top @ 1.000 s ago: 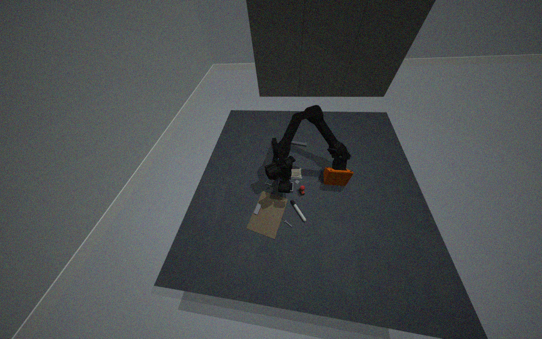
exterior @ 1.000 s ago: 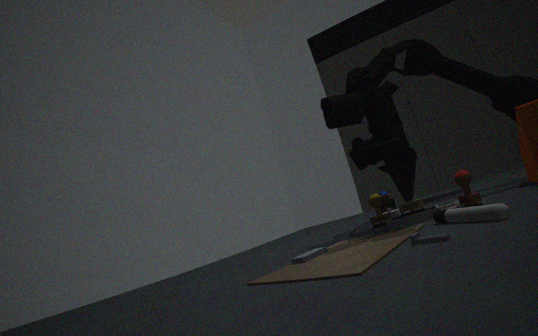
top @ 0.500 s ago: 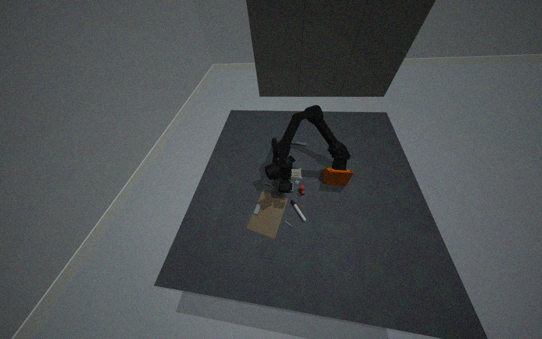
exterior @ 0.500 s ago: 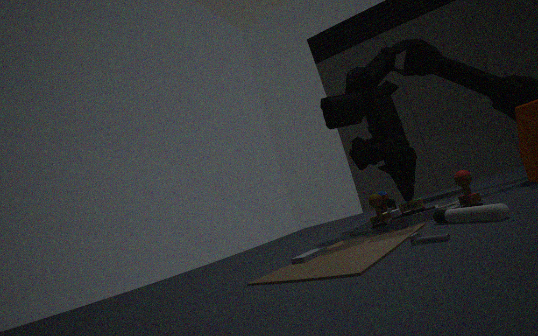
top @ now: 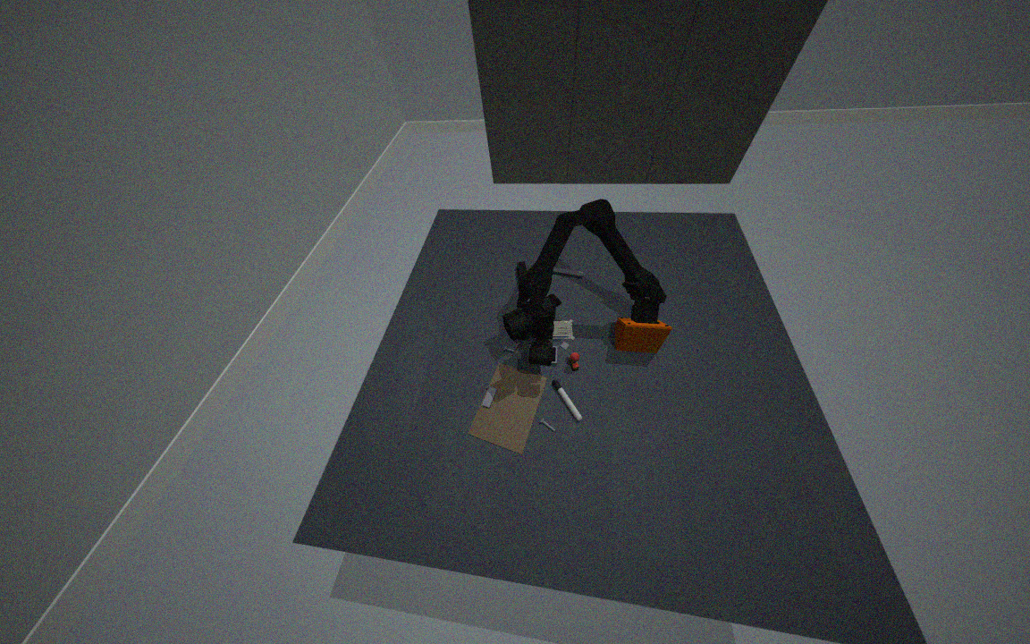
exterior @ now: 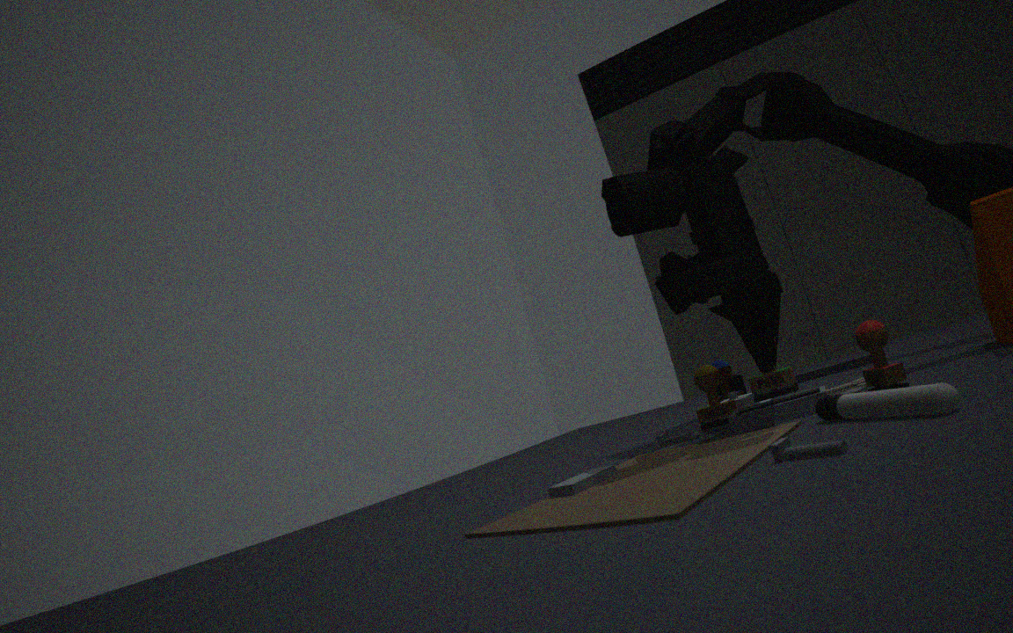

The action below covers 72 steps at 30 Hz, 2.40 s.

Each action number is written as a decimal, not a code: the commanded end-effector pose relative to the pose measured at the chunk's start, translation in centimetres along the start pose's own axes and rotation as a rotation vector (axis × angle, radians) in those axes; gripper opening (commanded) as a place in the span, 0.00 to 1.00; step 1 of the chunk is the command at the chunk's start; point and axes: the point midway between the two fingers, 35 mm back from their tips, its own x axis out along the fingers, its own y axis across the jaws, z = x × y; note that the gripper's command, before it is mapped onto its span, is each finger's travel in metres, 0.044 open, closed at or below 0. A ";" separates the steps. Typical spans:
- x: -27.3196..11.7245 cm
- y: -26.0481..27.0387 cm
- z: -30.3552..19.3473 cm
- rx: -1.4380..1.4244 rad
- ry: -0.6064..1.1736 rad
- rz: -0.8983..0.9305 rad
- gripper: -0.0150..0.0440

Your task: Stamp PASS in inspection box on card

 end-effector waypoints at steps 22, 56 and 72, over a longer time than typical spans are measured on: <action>-3.9 0.2 0.1 0.005 -0.001 0.006 0.25; -5.0 -9.7 -4.7 -0.291 0.006 0.002 0.25; -4.1 -9.7 -4.6 -0.291 0.005 0.004 0.25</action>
